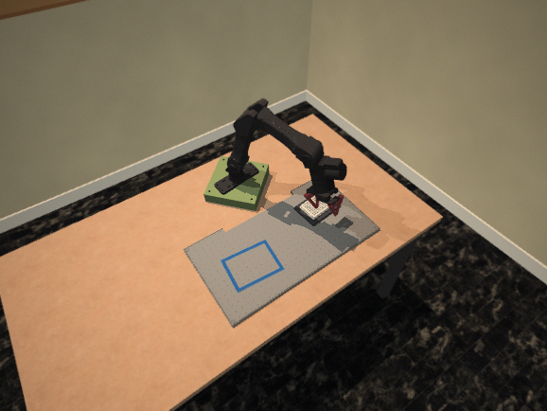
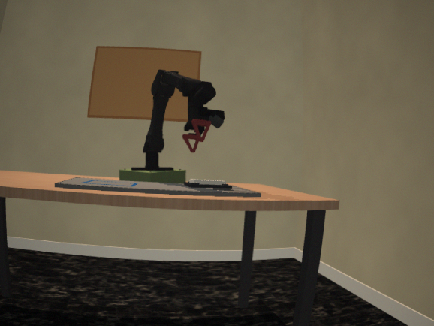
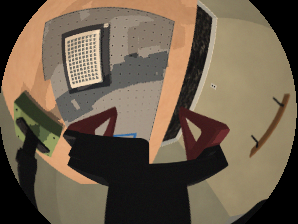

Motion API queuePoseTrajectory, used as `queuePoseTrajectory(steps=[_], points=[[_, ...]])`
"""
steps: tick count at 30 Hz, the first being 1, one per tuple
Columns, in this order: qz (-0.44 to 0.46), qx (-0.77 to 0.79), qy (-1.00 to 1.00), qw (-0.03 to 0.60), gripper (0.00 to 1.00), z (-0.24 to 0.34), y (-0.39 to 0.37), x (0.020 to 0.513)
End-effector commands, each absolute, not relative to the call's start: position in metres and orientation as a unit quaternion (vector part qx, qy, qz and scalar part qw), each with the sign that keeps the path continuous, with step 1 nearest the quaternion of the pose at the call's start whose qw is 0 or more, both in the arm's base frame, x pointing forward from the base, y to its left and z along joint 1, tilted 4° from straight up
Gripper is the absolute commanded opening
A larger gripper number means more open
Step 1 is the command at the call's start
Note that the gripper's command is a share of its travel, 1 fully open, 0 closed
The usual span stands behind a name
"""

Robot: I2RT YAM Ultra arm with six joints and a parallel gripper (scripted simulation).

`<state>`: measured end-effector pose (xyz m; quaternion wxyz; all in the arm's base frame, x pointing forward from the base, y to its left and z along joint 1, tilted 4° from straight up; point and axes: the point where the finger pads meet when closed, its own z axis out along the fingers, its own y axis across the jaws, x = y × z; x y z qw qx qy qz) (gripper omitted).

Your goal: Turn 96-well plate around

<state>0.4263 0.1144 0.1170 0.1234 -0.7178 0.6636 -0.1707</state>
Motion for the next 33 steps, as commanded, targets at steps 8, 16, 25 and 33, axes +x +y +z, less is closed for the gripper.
queuePoseTrajectory(steps=[8,16,25,33], points=[[-0.110,-0.714,0.686,0.092,1.00,0.107,0.138,0.401],[-0.082,-0.714,0.693,0.064,1.00,0.088,0.160,0.373],[-0.047,-0.710,0.702,0.020,1.00,0.073,0.176,0.346],[-0.034,-0.708,0.705,0.001,1.00,0.061,0.188,0.321]])
